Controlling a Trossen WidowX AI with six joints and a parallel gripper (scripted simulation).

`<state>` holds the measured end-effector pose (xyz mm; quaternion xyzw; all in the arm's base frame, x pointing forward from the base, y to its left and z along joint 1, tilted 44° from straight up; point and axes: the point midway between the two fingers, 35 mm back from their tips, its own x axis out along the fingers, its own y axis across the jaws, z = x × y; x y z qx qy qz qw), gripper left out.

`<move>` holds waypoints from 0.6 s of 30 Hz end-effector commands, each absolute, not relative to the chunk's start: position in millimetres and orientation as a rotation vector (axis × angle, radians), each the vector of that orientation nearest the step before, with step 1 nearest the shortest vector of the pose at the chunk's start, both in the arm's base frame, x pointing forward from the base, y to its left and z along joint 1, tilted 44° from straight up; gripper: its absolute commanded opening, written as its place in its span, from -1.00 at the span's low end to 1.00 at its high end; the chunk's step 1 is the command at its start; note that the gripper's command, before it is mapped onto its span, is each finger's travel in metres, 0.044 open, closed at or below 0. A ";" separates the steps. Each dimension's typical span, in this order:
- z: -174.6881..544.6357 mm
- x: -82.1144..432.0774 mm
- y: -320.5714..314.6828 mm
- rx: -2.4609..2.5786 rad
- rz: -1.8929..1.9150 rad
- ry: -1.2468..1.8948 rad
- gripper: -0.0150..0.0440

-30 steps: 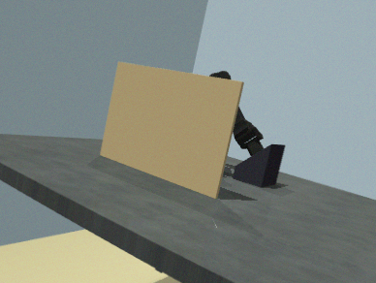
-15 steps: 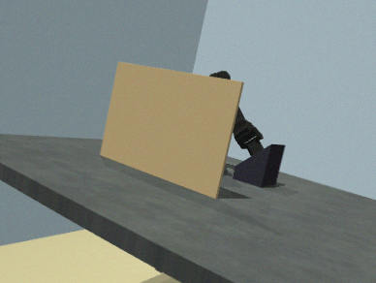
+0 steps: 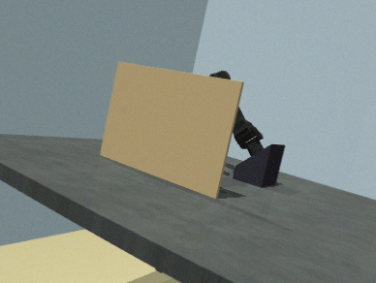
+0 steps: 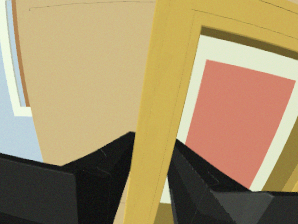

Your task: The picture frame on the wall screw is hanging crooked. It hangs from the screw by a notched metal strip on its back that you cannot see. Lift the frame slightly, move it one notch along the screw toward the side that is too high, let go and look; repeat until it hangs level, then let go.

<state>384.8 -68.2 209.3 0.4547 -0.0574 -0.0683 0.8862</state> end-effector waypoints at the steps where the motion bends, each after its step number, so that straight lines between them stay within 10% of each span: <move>1: 209.6 384.7 -68.2 0.946 -0.143 -0.120 -0.49; 18: 208.8 384.7 -68.6 0.878 -0.145 -0.114 -0.49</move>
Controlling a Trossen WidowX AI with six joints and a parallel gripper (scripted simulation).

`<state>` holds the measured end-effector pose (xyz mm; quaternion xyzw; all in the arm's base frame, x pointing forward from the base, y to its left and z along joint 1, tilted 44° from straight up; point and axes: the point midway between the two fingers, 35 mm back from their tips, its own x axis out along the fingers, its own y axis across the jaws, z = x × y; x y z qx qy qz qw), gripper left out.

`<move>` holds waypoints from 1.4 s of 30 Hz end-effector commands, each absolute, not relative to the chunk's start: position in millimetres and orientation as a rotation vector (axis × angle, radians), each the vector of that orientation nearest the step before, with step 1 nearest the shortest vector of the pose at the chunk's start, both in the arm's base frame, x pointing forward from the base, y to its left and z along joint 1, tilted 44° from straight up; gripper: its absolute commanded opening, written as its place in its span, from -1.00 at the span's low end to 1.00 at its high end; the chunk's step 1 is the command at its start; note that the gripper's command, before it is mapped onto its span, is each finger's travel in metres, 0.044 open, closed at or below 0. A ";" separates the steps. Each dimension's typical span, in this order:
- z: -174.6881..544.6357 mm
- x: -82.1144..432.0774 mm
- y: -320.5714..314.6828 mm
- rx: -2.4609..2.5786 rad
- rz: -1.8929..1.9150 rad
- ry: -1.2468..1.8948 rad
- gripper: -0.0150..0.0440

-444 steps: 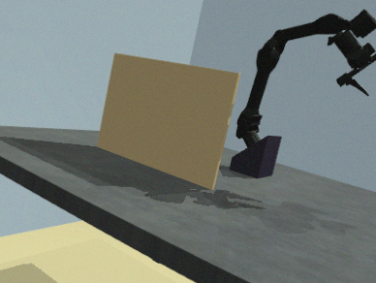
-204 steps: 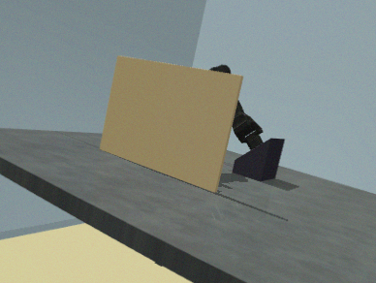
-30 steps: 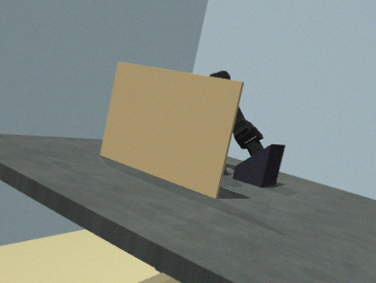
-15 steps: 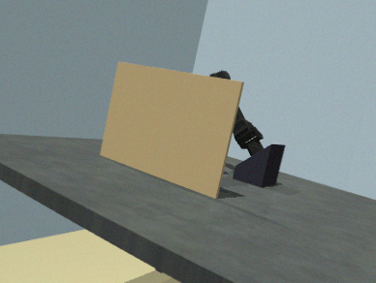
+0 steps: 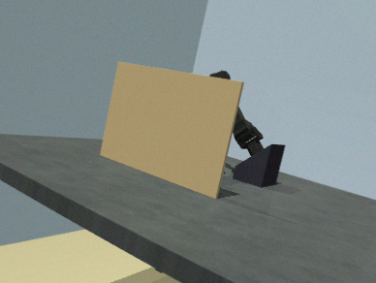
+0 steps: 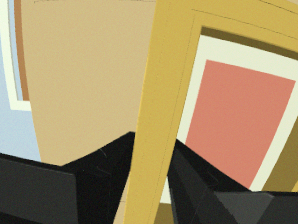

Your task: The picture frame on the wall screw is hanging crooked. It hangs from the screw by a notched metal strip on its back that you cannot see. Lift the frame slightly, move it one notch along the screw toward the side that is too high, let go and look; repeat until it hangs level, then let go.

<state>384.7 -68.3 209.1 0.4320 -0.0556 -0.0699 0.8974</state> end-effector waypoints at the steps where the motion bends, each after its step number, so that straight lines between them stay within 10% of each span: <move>1: 208.7 384.7 -68.6 0.867 -0.146 -0.113 -0.49; 18: 208.3 384.6 -68.6 0.781 -0.149 -0.107 -0.49; 28: 208.6 384.7 -68.3 0.803 -0.149 -0.108 0.39; 42: 208.1 304.6 -56.9 0.915 -0.142 -0.111 0.39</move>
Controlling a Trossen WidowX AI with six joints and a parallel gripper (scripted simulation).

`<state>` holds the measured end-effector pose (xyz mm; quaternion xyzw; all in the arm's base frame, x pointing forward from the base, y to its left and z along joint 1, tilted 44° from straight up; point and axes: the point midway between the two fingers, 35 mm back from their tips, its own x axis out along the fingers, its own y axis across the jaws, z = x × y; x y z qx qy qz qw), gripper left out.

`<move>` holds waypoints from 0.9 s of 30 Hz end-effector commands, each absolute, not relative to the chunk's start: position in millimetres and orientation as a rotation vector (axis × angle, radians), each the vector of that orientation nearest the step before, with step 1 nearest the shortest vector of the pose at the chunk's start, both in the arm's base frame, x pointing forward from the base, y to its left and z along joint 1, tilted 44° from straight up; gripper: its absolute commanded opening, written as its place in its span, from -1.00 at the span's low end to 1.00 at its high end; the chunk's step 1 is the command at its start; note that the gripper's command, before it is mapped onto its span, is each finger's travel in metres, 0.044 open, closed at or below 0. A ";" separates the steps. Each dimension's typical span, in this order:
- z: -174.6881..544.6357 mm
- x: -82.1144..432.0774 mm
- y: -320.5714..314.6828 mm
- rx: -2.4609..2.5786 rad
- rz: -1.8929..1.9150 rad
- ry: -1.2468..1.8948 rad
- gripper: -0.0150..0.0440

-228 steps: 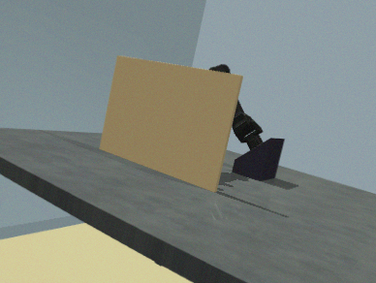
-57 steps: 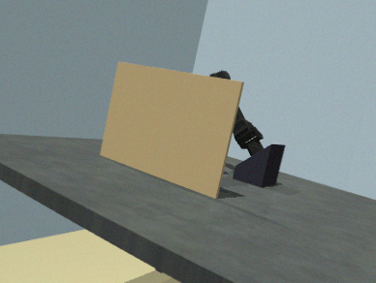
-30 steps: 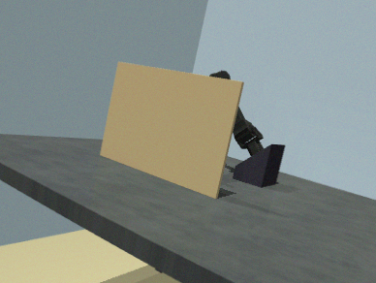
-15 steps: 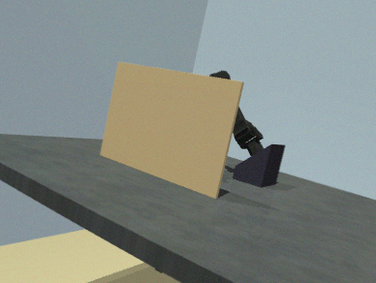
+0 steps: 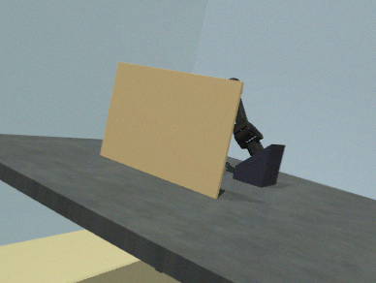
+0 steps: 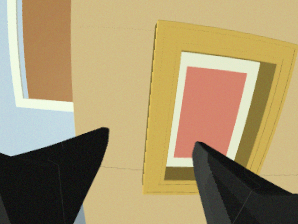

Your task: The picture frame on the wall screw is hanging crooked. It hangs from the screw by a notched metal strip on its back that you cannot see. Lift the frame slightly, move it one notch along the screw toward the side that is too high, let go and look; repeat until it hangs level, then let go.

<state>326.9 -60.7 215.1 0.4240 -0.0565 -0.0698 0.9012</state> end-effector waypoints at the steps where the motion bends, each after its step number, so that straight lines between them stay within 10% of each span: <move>1: 205.6 297.0 -55.7 0.927 -0.141 -0.111 0.39; 27: 237.4 202.5 -22.1 0.946 -0.144 -0.103 0.39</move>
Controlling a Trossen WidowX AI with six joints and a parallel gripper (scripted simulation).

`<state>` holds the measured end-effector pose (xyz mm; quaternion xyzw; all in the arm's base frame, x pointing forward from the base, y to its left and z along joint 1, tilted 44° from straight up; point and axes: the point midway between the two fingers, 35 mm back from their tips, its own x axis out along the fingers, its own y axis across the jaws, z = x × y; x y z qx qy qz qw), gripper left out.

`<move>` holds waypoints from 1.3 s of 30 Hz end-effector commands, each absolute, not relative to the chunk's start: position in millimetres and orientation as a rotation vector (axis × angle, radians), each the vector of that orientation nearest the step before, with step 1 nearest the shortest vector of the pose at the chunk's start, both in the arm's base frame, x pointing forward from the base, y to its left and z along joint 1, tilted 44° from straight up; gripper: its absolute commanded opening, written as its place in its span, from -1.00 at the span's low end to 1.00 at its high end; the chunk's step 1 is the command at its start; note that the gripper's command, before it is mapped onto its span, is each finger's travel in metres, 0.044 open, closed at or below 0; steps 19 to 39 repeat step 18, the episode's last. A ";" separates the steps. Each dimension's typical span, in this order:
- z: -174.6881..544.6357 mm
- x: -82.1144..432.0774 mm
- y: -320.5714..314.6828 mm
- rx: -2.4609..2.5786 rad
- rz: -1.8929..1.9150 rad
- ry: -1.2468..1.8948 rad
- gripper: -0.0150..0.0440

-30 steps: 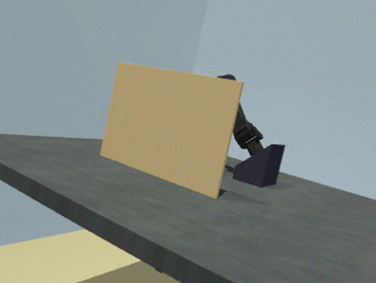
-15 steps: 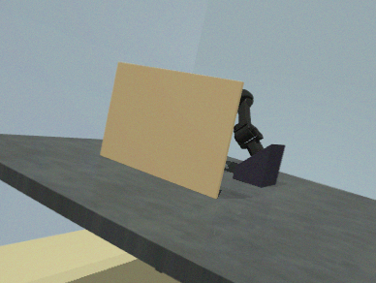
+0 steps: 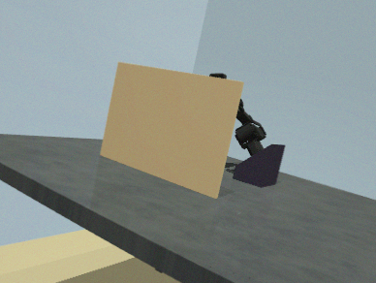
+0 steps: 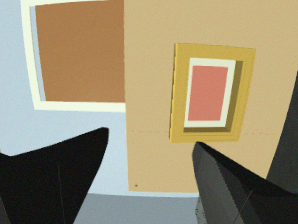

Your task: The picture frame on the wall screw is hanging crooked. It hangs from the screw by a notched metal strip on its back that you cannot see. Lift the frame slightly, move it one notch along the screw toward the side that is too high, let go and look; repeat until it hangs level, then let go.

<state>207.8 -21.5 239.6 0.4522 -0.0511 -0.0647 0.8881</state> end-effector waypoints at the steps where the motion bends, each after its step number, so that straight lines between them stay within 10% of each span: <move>1: 239.4 207.2 -21.5 0.940 -0.136 -0.106 0.39; 39: 237.4 202.5 -22.0 0.946 -0.144 -0.103 0.39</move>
